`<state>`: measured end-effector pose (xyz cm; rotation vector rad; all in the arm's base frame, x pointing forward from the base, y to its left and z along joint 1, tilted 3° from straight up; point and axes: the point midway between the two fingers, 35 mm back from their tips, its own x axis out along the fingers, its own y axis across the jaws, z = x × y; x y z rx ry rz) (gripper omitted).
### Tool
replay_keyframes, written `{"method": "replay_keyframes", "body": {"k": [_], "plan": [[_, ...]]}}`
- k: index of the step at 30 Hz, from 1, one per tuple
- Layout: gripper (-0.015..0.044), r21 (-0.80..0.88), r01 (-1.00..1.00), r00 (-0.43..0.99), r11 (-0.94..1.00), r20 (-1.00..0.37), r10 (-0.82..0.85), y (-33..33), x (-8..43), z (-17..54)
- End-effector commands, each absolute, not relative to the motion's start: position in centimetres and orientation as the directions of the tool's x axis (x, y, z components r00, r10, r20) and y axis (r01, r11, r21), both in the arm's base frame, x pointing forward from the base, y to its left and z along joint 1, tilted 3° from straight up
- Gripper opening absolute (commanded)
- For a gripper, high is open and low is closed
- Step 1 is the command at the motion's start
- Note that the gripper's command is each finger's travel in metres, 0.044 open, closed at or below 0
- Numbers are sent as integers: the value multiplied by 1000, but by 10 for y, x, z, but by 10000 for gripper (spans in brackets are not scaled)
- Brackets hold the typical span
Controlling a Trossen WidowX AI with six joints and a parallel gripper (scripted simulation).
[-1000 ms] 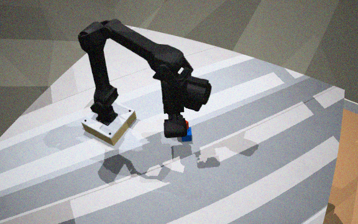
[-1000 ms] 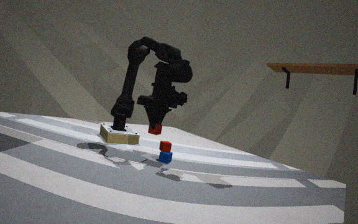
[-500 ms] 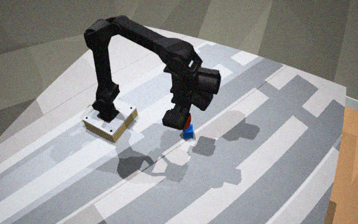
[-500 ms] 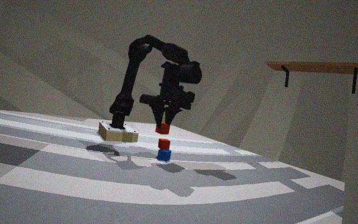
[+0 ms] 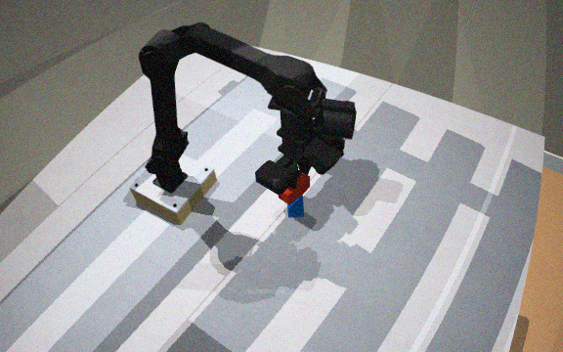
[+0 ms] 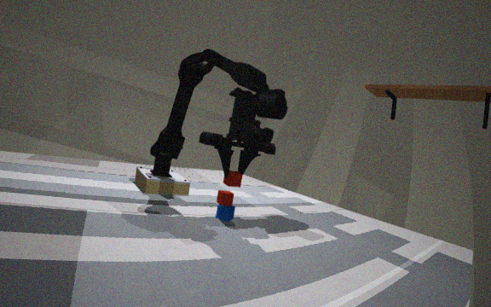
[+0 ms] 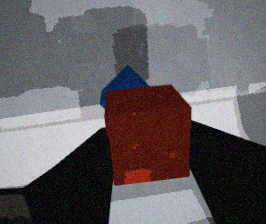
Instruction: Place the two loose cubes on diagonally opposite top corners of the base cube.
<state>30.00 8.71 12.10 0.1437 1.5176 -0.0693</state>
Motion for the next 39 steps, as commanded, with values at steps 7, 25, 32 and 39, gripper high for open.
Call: {"method": "replay_keyframes", "body": {"k": [7, 25, 32, 39], "plan": [[105, 54, 156, 65, 986, -997, 44, 89, 304, 104], [105, 54, 156, 65, 986, -997, 44, 90, 305, 82], [105, 53, 151, 65, 987, -997, 44, 91, 306, 66], [105, 53, 151, 65, 987, -997, 44, 91, 307, 64]]}}
